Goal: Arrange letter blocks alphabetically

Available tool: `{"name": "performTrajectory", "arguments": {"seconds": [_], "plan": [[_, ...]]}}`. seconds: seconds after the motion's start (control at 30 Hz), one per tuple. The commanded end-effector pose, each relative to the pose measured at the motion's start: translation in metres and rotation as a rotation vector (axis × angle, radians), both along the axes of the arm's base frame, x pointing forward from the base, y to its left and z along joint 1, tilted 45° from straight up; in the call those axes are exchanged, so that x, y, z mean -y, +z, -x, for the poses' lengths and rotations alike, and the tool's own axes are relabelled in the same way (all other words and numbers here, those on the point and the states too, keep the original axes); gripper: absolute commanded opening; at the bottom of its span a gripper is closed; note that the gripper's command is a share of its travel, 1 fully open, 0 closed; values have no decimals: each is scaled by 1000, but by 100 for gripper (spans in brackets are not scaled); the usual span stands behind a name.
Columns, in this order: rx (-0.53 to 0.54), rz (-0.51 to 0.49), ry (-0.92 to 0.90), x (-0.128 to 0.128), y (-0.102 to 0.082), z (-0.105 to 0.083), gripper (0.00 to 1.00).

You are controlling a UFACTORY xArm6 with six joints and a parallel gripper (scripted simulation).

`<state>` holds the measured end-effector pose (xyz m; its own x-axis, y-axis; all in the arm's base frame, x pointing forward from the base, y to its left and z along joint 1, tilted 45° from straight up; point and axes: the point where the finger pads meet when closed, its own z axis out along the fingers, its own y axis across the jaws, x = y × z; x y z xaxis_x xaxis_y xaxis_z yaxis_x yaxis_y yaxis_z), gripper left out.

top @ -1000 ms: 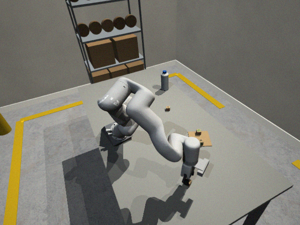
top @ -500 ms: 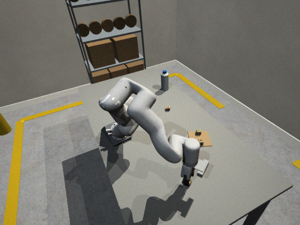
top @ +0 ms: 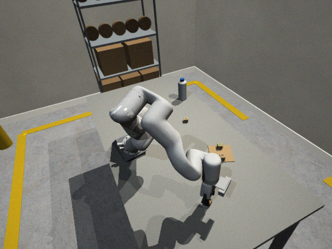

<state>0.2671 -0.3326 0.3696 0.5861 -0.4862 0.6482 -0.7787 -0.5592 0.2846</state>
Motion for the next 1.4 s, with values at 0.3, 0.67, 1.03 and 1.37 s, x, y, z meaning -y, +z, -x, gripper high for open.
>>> {"name": "performTrajectory", "arguments": {"seconds": [0.3, 0.67, 1.03, 1.37], "plan": [[2, 2, 0, 10, -9, -4, 69], [2, 2, 0, 23, -22, -8, 69], [2, 2, 0, 23, -23, -8, 69], [2, 2, 0, 23, -23, -8, 69]]}}
